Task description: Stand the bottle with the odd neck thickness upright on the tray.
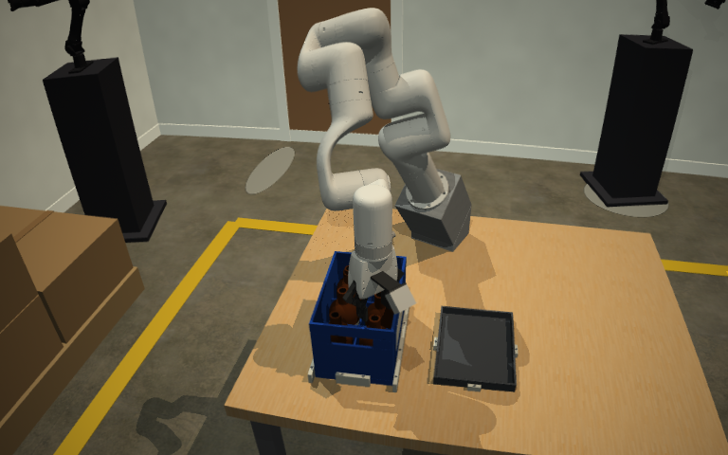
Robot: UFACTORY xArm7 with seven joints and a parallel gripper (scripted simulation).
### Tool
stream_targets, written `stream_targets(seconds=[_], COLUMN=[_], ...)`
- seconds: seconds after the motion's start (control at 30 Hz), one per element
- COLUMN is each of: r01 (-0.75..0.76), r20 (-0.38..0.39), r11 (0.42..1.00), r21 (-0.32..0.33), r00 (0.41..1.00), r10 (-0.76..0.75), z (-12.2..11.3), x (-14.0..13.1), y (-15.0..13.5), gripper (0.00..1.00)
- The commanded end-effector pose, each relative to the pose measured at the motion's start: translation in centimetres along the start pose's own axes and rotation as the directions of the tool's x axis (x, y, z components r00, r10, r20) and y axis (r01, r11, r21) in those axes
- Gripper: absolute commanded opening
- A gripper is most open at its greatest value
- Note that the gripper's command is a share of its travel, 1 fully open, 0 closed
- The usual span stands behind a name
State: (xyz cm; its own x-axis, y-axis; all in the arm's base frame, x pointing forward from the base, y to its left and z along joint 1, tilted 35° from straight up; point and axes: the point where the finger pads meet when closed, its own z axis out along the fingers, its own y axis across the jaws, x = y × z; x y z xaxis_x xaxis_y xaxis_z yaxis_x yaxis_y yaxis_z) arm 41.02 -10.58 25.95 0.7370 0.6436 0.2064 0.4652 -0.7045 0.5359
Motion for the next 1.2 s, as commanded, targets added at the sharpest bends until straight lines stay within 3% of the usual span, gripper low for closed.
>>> stream_targets(seconds=[0.0, 1.17], r01=[0.0, 0.0], r20=[-0.002, -0.002], r11=[1.0, 1.0], r21=[-0.002, -0.002], r00=[1.0, 1.0], r10=[0.0, 0.0], z=[0.0, 3.2], x=[0.1, 0.1], y=[0.1, 0.1], gripper=[0.65, 0.65])
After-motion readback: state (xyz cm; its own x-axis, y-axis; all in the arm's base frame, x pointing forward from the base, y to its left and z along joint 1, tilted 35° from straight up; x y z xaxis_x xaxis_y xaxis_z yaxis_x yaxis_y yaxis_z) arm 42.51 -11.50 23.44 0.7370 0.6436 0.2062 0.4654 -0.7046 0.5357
